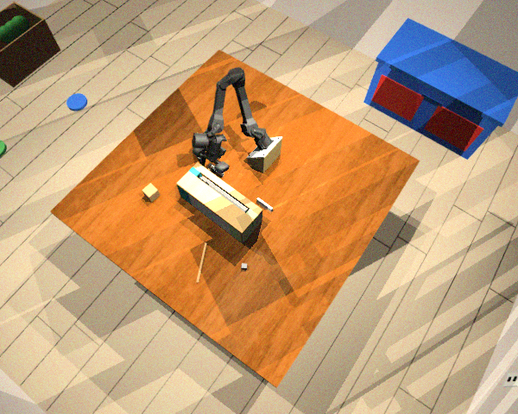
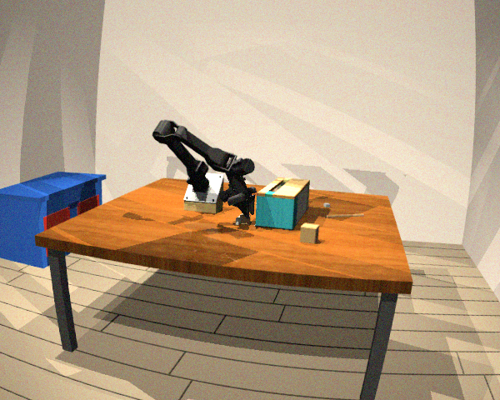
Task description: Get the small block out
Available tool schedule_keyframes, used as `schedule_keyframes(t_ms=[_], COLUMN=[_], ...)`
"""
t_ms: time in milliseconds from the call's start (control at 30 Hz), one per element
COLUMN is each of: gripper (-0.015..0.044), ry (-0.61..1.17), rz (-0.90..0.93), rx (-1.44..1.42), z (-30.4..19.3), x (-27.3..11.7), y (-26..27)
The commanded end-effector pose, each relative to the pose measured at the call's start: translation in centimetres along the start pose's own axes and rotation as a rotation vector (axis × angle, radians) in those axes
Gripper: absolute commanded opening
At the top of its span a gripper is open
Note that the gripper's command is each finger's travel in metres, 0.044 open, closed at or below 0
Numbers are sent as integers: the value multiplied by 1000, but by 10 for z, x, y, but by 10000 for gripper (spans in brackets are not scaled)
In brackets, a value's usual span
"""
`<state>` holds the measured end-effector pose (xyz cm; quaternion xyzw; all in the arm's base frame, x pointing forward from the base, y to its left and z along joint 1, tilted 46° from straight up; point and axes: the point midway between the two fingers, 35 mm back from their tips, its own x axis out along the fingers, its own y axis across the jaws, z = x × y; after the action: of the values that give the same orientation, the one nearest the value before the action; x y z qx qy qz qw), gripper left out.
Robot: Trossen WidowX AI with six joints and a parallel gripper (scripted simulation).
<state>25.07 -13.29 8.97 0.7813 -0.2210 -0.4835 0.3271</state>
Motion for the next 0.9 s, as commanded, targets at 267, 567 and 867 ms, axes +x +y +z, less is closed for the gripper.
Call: schedule_keyframes(t_ms=[267,567,867], gripper=[285,101,0], ry=[-11,-11,10], rz=[-5,-5,-12], rx=[-14,-14,-51], z=[13,13,2], x=[17,17,5], y=[-4,-4,-6])
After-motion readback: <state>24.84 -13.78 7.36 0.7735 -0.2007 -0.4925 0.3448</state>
